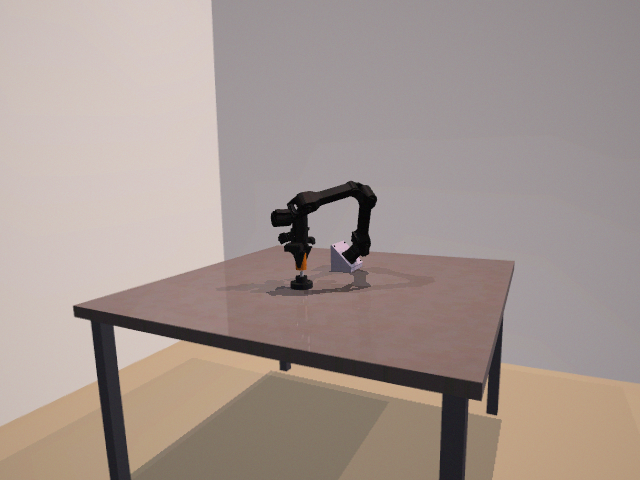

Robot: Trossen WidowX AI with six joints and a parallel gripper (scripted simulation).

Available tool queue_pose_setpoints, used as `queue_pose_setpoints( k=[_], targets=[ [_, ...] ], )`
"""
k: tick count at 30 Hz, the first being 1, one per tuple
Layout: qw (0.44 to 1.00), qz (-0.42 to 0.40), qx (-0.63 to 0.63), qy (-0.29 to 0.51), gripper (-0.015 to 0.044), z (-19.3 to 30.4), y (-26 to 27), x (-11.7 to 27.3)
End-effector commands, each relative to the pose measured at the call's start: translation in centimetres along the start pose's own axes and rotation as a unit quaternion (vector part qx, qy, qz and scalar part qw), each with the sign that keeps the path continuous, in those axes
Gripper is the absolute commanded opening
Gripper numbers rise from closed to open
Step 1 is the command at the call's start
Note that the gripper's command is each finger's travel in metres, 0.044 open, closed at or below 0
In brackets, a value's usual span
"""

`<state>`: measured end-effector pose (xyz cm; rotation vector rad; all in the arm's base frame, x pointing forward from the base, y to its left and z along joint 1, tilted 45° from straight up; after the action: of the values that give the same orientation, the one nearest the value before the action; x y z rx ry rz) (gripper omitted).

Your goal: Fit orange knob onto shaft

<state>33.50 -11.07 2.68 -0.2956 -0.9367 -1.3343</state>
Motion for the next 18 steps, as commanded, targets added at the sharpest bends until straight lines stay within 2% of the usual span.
queue_pose_setpoints(
  k=[1,18],
  targets=[
    [1.000,-0.003,-0.009,0.002,0.0000,-0.01,-0.17,-0.97],
    [1.000,-0.003,-0.002,0.002,0.0000,-0.20,0.02,-0.38]
  ],
)
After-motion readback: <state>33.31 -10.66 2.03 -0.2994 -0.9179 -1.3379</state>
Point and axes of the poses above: the point midway between the two fingers, 35 mm back from their tips, its own x axis back along the fingers, its own y axis across the jaws, z = x × y, the point moved 2 cm from there along x, back along the fingers, and after that the axes turned 15 degrees about x, right-handed, at the moved point
